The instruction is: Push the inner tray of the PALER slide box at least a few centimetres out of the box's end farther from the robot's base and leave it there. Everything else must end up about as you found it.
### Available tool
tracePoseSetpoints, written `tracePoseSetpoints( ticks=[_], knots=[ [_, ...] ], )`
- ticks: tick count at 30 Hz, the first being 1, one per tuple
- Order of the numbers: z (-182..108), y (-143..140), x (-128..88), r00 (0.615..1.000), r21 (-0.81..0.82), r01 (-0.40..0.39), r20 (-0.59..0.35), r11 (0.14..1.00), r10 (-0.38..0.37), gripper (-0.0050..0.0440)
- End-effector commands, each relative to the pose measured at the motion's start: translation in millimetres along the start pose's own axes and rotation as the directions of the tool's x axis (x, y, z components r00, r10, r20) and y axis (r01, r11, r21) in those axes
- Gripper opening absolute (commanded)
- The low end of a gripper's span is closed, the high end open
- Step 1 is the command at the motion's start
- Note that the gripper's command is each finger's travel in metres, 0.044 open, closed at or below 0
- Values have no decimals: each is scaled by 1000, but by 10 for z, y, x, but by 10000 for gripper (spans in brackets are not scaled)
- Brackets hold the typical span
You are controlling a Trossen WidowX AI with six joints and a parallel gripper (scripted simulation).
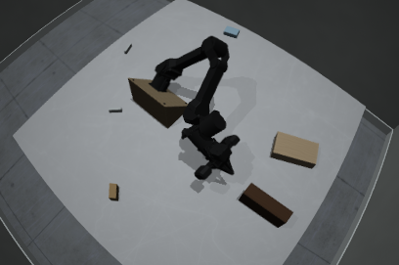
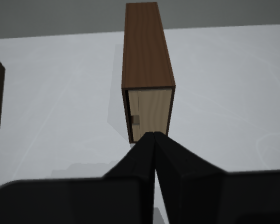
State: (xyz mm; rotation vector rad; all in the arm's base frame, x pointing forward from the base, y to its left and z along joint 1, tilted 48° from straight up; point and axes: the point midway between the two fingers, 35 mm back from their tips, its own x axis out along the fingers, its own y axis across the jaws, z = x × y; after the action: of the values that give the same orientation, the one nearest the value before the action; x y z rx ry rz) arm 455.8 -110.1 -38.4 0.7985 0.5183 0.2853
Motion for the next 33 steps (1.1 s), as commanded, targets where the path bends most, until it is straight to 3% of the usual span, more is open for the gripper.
tracePoseSetpoints(
  ticks=[1, 24, 28, 33],
  knots=[
    [104, 37, -7, 1000, -20, -4, 17, 1000, 5, -50],
    [121, 62, 1, 1000, -24, -3, 22, 1000, 3, -50],
    [105, 423, 158, 999, -55, -6, 47, 998, 9, -50],
    [36, 1237, 394, 990, -104, -46, 130, 993, 60, -50]
  ],
)
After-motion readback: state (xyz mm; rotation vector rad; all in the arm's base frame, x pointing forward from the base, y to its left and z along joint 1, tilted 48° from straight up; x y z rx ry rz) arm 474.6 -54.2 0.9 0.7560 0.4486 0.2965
